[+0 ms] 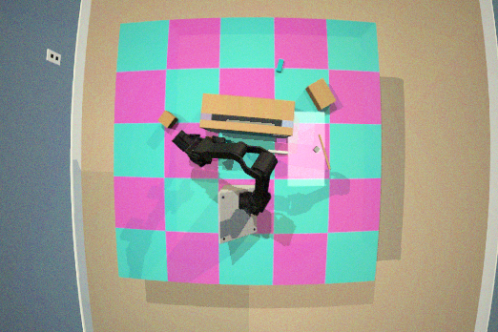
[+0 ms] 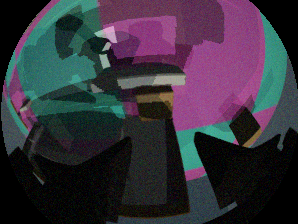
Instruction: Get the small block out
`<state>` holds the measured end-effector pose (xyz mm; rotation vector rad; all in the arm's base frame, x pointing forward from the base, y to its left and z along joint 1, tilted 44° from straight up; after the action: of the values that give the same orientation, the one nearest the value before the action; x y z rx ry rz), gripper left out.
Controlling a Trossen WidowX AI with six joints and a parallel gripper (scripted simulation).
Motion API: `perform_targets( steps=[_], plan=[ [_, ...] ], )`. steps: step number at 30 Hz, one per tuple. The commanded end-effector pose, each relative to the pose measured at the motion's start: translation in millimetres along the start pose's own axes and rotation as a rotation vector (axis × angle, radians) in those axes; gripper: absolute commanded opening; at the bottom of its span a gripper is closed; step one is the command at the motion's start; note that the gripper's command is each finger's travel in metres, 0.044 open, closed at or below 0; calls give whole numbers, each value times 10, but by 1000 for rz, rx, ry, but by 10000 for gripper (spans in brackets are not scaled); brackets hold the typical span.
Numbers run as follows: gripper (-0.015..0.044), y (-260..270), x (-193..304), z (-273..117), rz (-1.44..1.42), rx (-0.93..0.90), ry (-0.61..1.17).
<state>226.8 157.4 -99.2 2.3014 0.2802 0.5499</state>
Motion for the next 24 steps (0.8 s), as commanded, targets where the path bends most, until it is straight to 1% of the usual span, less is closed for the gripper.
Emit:
perform_targets(
  steps=[1,24],
  plan=[
    [285,-2,-50,76,-14,-7,-2],
    [285,17,-213,404,-15,-11,-2]
  ],
)
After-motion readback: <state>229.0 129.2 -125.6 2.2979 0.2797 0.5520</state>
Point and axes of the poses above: the point midway between the two fingers, 35 mm back from their tips, its own z axis out along the fingers, its own y axis across the jaws, x = y × z, the point moved 6 cm from there along -z, back along the fingers, and after that the axes turned 7 degrees about -z, right-handed, at the moved point
